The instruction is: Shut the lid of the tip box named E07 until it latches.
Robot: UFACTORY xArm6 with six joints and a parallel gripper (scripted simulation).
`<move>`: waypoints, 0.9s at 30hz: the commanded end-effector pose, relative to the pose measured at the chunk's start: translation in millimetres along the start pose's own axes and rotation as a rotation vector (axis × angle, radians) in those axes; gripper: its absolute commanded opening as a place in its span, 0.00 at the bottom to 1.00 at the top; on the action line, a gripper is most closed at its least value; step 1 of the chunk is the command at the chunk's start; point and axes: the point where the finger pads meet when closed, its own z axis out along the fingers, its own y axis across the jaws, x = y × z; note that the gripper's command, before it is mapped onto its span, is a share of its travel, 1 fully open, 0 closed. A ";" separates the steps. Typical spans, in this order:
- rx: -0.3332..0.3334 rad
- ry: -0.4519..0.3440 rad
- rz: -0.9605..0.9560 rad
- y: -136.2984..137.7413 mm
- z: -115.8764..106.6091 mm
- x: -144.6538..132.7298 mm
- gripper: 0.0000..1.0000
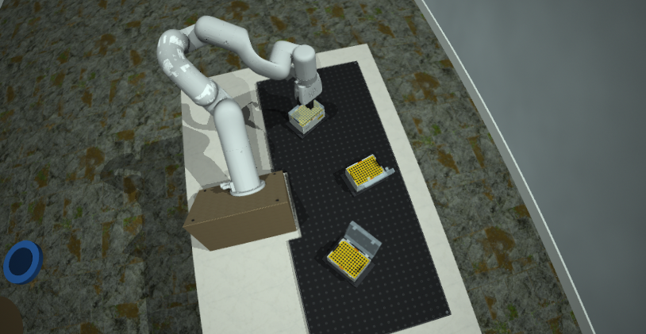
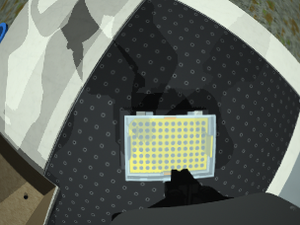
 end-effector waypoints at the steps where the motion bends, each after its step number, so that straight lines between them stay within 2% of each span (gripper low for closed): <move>1: -0.003 0.000 -0.002 1.5 6.3 -6.5 0.00; 15: -0.003 0.000 -0.002 1.5 7.1 -7.3 0.00; 27: -0.003 0.000 -0.002 1.5 23.8 -7.3 0.00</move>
